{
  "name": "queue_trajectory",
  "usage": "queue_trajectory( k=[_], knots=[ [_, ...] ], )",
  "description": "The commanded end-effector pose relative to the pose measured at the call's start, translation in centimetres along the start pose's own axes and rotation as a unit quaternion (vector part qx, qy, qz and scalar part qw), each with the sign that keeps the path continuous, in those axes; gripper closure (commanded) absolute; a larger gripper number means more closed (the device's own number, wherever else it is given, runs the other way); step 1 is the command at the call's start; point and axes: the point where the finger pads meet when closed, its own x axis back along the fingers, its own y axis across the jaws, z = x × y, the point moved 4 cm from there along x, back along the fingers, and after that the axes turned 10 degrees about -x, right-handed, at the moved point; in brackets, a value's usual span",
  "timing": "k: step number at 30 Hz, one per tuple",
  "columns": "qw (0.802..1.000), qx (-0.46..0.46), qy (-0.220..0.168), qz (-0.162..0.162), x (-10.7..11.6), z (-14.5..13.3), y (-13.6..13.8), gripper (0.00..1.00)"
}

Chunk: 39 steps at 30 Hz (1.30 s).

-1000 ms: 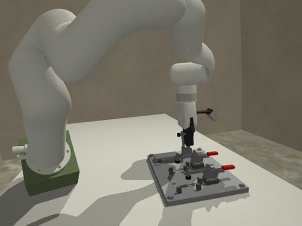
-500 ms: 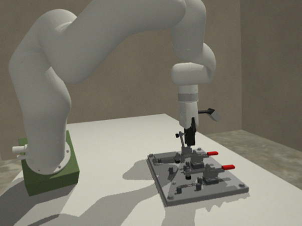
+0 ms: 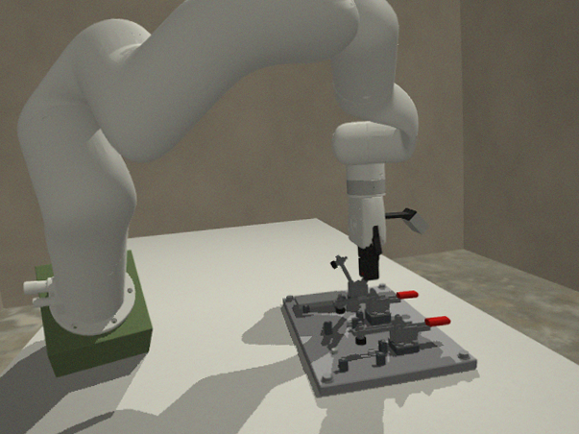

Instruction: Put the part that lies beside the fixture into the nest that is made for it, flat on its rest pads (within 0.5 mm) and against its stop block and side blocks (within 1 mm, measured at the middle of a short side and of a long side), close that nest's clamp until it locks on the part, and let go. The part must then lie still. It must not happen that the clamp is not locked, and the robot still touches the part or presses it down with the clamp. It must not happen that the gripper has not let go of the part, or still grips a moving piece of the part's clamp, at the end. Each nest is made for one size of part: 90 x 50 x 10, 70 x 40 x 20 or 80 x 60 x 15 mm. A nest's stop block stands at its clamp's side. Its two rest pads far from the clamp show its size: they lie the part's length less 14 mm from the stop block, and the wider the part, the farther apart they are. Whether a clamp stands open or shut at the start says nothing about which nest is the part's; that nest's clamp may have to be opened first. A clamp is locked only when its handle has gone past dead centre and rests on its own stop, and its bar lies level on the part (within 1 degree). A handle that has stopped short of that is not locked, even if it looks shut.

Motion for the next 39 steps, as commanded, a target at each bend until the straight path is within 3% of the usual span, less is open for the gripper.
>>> queue_trajectory(
  k=[1, 39],
  knots=[
    [1.000, -0.001, 0.001, 0.001, 0.0, 0.6, -0.2, 1.00],
    [1.000, -0.001, 0.001, 0.001, -2.5, 3.0, -0.6, 1.00]
  ],
)
